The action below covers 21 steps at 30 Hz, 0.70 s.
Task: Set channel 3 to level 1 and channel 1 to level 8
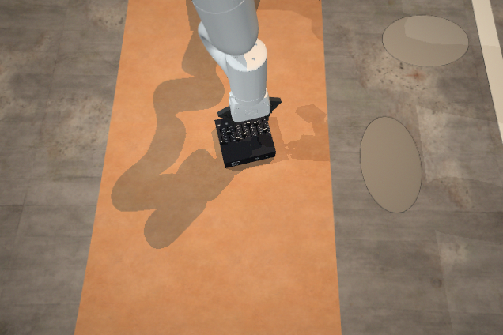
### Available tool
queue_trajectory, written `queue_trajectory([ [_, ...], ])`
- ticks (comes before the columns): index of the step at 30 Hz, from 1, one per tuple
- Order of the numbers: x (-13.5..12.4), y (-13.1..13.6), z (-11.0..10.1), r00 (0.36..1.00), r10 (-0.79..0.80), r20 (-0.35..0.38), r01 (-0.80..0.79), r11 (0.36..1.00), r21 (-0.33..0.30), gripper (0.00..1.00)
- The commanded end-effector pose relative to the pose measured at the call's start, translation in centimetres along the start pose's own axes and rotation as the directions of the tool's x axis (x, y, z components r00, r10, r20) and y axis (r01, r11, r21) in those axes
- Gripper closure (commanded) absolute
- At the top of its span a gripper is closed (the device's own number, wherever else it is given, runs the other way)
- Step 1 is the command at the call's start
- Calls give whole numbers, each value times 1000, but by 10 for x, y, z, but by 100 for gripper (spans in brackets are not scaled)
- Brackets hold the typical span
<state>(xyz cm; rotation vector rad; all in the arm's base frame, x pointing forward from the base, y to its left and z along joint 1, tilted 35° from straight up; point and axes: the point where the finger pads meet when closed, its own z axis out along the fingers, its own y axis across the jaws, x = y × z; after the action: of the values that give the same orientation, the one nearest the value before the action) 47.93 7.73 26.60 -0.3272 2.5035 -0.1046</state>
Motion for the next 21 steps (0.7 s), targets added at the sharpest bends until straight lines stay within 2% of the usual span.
queue_trajectory([
  [1,-1,0,-13,1000,-1,-17,1,1000,10,0],
  [6,-1,0,-24,1000,-1,-17,1,1000,10,0],
  [21,-1,0,-39,1000,-1,-17,1,1000,10,0],
])
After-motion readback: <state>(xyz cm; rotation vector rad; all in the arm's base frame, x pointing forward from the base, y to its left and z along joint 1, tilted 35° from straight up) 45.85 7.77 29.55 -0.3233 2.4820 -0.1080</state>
